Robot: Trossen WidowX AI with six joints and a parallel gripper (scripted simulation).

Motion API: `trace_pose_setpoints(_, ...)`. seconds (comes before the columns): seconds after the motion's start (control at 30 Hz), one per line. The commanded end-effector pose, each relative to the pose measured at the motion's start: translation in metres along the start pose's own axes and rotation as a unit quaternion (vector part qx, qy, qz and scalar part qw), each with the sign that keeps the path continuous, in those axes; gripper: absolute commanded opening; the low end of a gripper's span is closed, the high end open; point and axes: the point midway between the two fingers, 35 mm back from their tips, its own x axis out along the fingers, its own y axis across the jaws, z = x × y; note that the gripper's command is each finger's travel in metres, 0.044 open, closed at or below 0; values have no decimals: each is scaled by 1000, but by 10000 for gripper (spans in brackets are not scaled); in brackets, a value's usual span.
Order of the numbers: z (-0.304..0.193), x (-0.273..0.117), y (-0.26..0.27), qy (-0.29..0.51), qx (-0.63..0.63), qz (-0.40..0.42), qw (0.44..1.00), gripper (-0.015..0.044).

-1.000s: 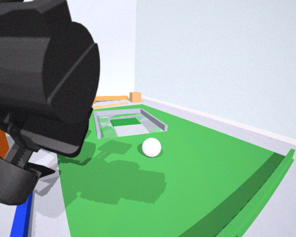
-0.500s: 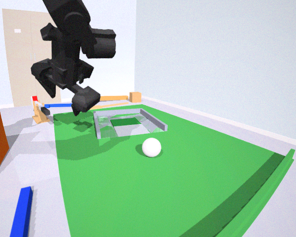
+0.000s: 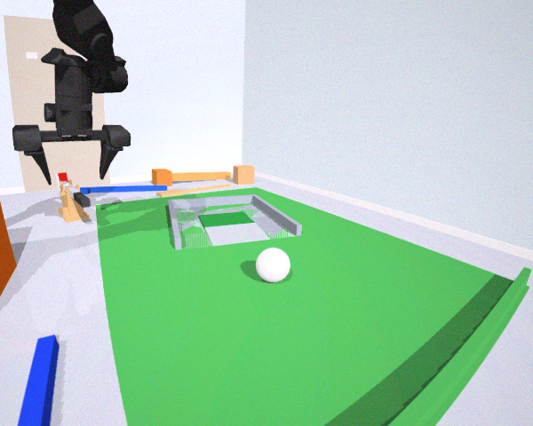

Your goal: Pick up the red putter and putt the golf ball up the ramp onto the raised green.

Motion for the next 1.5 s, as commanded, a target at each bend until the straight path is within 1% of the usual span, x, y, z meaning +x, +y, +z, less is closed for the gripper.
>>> trace_pose_setpoints(0.0, 2, -1, -2, 7, -17, -6, 1000, 440)
trace_pose_setpoints(0.1, 0, 4, -3, 7, -17, -6, 1000, 440)
trace_pose_setpoints(0.2, -4, 20, -3, 8, -17, -6, 1000, 440)
trace_pose_setpoints(0.37, -7, 27, -4, 8, -17, -6, 1000, 440)
trace_pose_setpoints(0.5, -12, 44, -4, 8, -17, -6, 1000, 440)
trace_pose_setpoints(0.73, -13, 47, -4, 8, -17, -6, 1000, 440)
trace_pose_setpoints(1.23, -19, 67, -4, 9, -17, -6, 1000, 440)
trace_pose_setpoints(1.47, -17, 64, -5, 7, -14, -6, 1000, 256)
